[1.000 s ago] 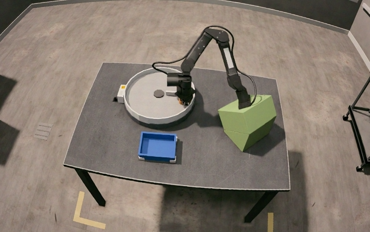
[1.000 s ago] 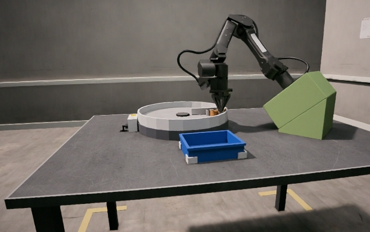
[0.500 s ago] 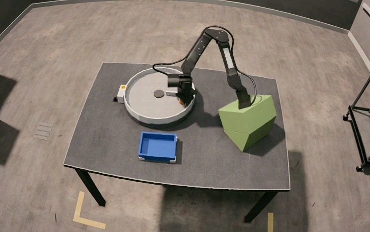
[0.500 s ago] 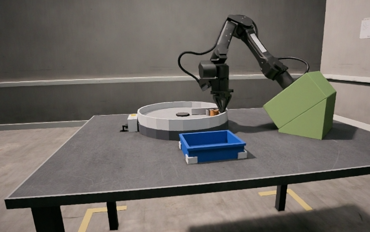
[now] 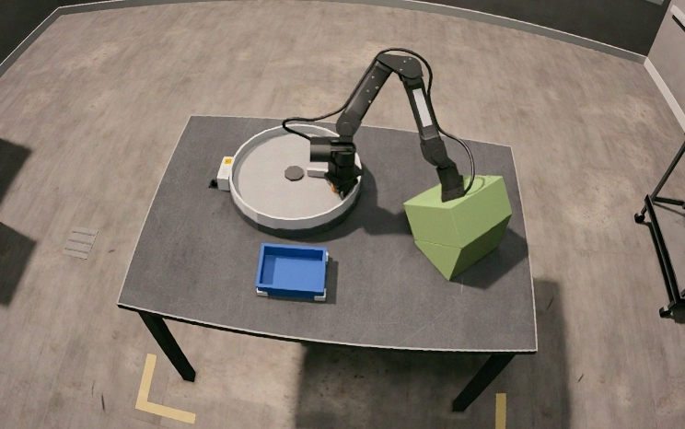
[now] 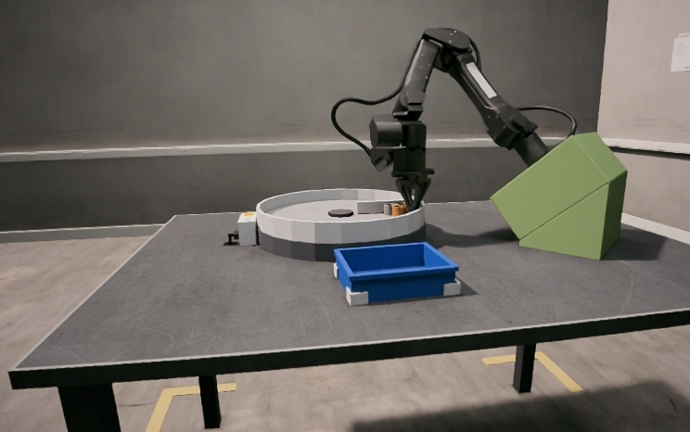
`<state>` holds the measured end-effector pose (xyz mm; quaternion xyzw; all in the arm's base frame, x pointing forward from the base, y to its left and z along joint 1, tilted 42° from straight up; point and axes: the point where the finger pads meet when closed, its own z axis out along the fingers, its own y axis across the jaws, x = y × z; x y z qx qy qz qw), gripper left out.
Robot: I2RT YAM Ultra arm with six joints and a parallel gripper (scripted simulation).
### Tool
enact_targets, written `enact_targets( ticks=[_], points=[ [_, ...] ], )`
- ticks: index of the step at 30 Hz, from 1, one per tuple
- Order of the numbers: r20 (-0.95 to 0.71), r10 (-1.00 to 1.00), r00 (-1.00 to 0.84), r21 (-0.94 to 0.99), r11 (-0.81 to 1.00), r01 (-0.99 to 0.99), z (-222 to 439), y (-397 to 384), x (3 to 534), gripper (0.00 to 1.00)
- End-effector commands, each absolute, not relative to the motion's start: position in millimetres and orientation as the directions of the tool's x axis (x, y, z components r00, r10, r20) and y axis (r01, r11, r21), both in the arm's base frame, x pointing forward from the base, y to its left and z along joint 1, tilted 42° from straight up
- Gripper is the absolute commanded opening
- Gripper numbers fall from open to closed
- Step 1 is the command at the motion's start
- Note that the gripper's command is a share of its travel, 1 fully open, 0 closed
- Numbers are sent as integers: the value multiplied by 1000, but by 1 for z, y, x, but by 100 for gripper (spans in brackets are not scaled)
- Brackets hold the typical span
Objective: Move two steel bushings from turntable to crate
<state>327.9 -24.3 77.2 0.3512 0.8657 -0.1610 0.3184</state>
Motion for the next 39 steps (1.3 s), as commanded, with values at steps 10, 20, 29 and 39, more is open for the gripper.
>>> enact_targets(
  ticks=[10, 20, 29, 39],
  points=[
    [-663, 499, -558, -57, 709, 703, 74, -23, 327, 13],
    [-663, 499, -558, -57, 709, 703, 74, -23, 327, 13],
    [-653, 500, -569, -74, 705, 705, 67, -26, 324, 13],
    [-662, 501, -557, -57, 707, 705, 72, -24, 327, 13]
  ],
)
